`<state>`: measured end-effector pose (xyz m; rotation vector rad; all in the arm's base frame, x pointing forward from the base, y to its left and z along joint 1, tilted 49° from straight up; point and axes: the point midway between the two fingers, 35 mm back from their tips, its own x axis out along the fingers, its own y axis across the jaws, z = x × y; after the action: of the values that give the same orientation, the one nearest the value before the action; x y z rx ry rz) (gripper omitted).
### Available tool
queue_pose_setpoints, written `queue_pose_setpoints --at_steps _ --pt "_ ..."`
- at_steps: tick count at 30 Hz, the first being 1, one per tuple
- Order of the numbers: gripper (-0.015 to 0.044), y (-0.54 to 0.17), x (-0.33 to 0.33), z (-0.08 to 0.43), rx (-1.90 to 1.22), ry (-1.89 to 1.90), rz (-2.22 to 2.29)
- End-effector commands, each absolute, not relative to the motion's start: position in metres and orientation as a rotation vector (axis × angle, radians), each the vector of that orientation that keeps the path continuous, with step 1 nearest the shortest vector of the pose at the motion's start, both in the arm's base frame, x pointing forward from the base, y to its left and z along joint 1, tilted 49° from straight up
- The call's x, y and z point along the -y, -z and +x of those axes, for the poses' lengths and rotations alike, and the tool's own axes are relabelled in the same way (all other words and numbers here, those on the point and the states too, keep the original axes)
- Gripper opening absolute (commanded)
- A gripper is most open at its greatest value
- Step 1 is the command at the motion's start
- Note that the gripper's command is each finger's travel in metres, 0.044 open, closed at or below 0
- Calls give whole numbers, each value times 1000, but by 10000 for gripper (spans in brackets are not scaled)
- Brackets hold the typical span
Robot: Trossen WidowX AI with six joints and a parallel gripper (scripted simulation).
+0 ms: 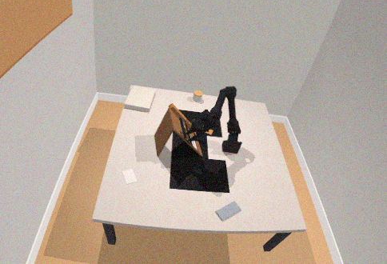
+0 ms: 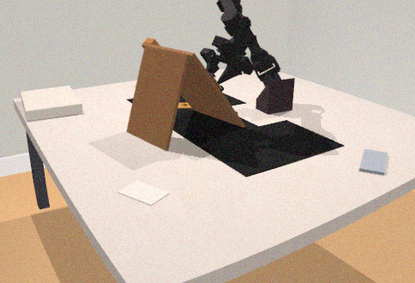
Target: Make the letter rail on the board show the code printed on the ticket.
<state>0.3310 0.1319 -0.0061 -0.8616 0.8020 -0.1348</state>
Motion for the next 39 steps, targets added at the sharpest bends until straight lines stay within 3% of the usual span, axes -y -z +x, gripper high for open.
queue_pose_setpoints --at_steps 1,12,23,39 --pt "0 2 -131 332 -799 130 -858" --pt "0 -2 -128 333 -799 130 -858" --pt "289 -2 -130 330 -799 130 -858" --pt "295 -9 -136 320 -800 129 -858"
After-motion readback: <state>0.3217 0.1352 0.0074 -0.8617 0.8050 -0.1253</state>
